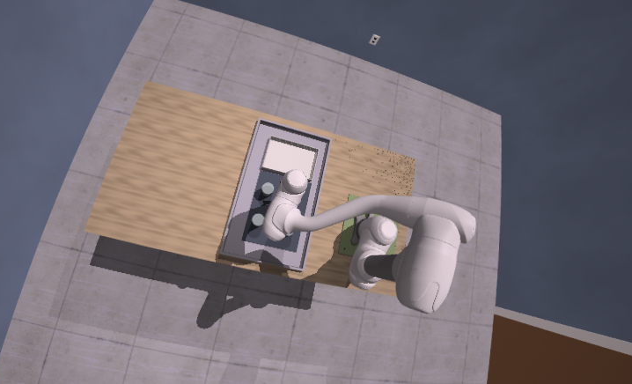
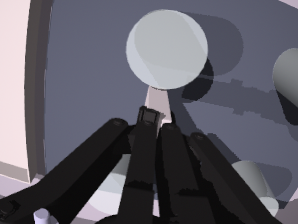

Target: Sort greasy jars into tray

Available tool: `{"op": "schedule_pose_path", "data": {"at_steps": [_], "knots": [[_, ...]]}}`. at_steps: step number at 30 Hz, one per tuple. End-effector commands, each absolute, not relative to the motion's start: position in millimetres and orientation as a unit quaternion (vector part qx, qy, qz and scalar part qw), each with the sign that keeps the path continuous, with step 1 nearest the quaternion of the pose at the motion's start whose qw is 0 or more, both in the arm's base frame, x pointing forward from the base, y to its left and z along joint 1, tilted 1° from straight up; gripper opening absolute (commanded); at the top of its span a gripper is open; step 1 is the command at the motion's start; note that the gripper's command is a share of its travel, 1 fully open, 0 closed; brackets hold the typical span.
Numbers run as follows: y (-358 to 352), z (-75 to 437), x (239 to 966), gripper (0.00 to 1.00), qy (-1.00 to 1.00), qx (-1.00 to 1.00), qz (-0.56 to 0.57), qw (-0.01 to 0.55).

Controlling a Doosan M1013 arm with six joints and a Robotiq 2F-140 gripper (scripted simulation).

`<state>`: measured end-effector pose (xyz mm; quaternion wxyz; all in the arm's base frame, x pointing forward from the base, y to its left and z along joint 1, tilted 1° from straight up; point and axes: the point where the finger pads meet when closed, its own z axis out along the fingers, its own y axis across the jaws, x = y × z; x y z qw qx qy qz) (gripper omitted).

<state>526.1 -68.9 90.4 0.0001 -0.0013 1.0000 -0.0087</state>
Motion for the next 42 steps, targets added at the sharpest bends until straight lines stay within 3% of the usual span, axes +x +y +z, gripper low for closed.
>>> {"op": "schedule_pose_path", "data": {"at_steps": [1, 42], "knots": [[-69.3, 89.1, 522.0, 0.00, 1.000, -0.004, -0.008, 0.000], [-69.4, 89.1, 517.1, 0.00, 1.000, -0.004, -0.008, 0.000]]}}
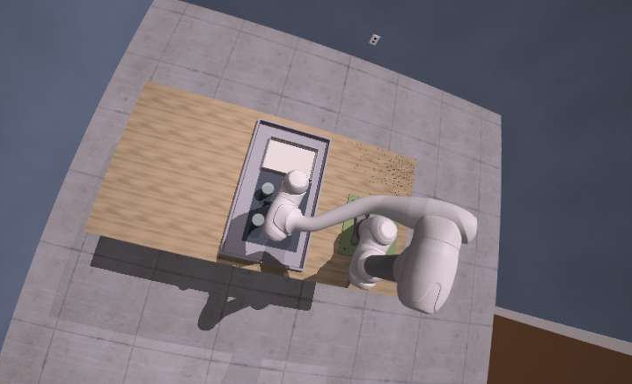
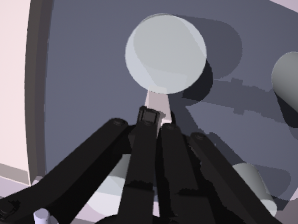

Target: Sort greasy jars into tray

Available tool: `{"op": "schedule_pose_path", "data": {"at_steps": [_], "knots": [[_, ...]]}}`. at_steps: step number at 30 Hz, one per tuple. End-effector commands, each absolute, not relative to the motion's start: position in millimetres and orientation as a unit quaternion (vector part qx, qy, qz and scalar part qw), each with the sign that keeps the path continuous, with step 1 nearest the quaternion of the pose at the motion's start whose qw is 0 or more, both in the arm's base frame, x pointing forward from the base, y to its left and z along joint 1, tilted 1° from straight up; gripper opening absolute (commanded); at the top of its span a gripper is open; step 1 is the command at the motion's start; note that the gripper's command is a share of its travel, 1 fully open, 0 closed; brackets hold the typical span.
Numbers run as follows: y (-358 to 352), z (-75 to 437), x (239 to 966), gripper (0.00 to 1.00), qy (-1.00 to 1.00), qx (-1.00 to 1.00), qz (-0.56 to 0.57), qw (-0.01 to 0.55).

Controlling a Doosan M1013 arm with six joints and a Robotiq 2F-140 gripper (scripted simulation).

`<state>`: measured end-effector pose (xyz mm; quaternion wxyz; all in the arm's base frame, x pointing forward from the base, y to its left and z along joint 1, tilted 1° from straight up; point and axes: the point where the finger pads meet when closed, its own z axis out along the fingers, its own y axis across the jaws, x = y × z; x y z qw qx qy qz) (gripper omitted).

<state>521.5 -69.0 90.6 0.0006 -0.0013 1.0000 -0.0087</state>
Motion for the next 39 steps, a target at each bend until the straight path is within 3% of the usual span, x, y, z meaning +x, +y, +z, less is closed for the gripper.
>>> {"op": "schedule_pose_path", "data": {"at_steps": [1, 39], "knots": [[-69.4, 89.1, 517.1, 0.00, 1.000, -0.004, -0.008, 0.000], [-69.4, 92.6, 512.7, 0.00, 1.000, -0.004, -0.008, 0.000]]}}
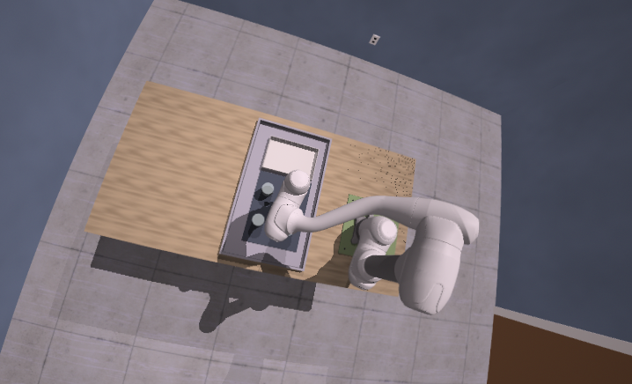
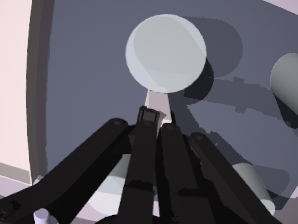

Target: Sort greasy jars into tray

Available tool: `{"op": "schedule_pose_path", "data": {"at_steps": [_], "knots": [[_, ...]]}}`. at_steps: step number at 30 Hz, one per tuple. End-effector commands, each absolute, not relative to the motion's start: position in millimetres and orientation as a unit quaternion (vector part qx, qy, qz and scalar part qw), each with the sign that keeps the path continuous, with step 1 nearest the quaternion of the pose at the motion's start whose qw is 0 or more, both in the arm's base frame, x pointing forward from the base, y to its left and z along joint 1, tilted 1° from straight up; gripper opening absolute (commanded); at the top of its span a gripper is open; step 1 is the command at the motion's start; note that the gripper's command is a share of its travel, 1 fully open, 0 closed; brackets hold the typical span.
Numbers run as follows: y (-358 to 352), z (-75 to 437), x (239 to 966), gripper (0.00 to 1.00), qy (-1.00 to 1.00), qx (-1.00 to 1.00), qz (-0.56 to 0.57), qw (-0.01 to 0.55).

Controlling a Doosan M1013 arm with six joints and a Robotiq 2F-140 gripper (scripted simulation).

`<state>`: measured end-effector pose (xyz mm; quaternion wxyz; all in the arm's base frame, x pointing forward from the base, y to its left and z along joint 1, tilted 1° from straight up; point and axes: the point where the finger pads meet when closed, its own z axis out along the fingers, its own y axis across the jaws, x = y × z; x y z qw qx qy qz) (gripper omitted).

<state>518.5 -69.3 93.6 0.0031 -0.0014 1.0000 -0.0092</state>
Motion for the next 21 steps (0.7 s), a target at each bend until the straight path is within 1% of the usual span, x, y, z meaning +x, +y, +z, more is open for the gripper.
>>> {"op": "schedule_pose_path", "data": {"at_steps": [1, 21], "knots": [[-69.4, 92.7, 512.6, 0.00, 1.000, -0.004, -0.008, 0.000], [-69.3, 94.6, 510.2, 0.00, 1.000, -0.004, -0.008, 0.000]]}}
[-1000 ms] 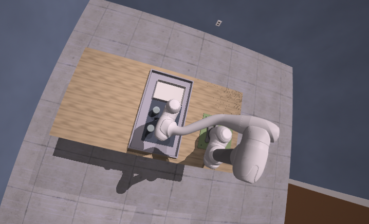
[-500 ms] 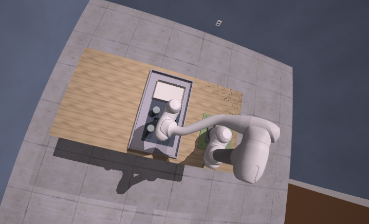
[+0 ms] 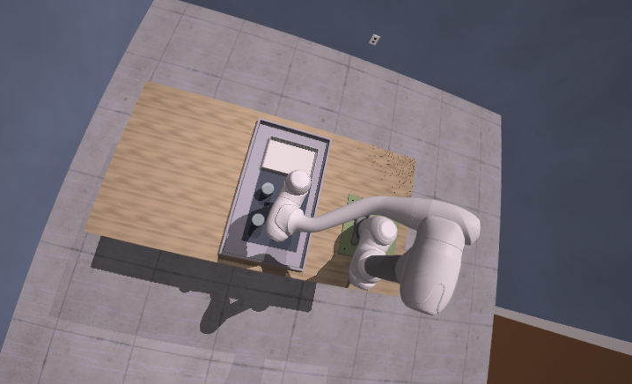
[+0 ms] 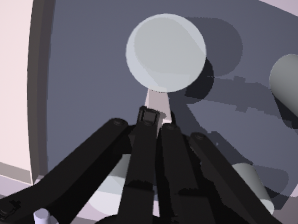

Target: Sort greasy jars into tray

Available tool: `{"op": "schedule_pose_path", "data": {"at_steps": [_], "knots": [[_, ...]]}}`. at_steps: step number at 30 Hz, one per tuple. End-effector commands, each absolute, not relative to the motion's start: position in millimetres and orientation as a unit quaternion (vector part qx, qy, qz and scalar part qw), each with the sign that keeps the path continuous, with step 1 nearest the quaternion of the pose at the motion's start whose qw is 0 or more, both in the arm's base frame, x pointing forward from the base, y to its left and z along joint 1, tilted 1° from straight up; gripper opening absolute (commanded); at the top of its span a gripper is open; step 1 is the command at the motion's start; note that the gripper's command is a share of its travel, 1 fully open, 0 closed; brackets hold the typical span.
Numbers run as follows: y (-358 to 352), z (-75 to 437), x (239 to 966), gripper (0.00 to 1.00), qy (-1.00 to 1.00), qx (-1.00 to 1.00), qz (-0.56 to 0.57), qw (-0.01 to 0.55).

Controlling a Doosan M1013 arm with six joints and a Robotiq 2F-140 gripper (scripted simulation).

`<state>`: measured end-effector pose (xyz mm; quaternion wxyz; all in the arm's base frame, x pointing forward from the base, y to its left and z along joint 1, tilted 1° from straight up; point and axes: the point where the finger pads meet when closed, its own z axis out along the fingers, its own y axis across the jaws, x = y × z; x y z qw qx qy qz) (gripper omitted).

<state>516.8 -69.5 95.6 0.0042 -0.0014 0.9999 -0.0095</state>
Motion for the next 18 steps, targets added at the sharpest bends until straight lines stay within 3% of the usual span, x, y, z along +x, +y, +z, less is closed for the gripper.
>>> {"op": "schedule_pose_path", "data": {"at_steps": [1, 18], "knots": [[-69.3, 94.7, 510.0, 0.00, 1.000, -0.004, -0.008, 0.000], [-69.3, 96.3, 508.0, 0.00, 1.000, -0.004, -0.008, 0.000]]}}
